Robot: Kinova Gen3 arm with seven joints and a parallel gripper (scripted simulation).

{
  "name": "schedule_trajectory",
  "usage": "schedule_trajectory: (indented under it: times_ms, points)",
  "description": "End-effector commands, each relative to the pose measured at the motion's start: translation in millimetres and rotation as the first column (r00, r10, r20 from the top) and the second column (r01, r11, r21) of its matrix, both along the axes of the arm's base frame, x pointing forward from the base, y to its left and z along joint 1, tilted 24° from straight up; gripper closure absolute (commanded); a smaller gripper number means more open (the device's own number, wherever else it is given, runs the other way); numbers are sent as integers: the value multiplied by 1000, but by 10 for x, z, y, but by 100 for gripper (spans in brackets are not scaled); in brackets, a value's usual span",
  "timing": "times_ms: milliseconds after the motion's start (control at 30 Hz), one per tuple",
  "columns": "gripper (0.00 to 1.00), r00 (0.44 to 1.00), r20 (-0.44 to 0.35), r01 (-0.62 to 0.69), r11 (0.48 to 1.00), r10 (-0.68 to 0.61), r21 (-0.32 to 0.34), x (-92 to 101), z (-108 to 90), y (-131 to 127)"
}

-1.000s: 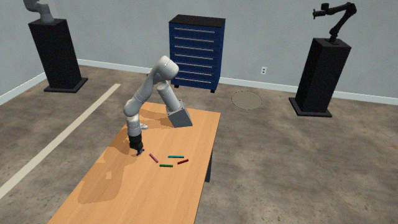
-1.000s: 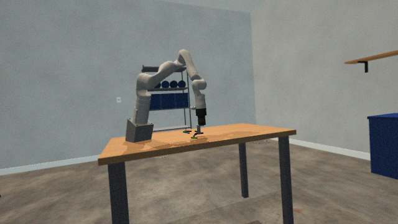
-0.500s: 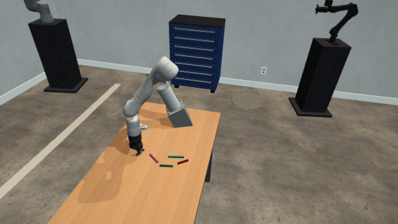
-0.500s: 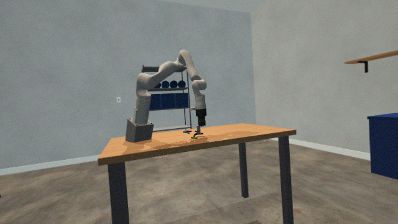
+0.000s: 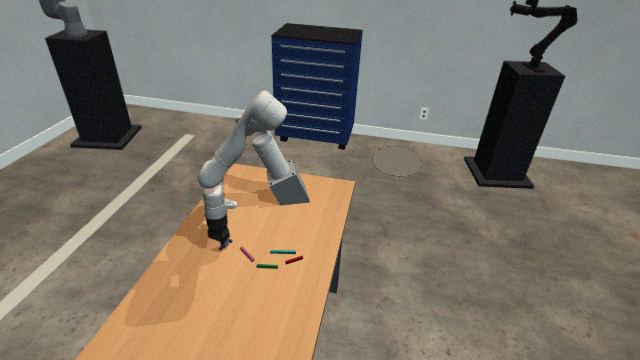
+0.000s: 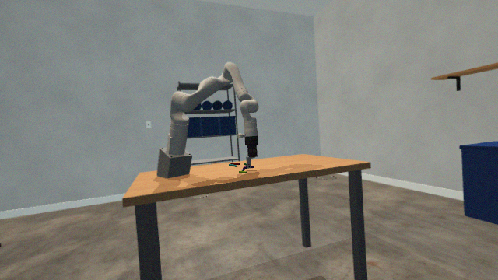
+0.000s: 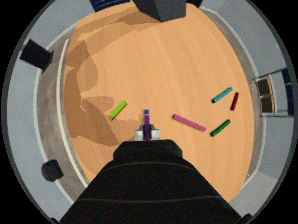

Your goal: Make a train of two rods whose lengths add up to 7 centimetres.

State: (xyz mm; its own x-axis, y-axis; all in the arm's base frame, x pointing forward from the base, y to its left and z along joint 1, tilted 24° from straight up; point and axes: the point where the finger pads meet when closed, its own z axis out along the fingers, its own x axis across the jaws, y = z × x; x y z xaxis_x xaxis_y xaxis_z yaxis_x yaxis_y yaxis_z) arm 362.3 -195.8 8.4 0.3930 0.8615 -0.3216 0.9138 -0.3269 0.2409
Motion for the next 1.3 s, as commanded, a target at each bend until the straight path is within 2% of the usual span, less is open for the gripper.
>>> schedule_trajectory:
  times_ms: [0, 1267]
  points:
    - [76, 1000, 1, 0, 1000, 0, 0, 4, 4, 2]
    - [76, 1000, 1, 0, 1000, 0, 0, 16, -106, -45]
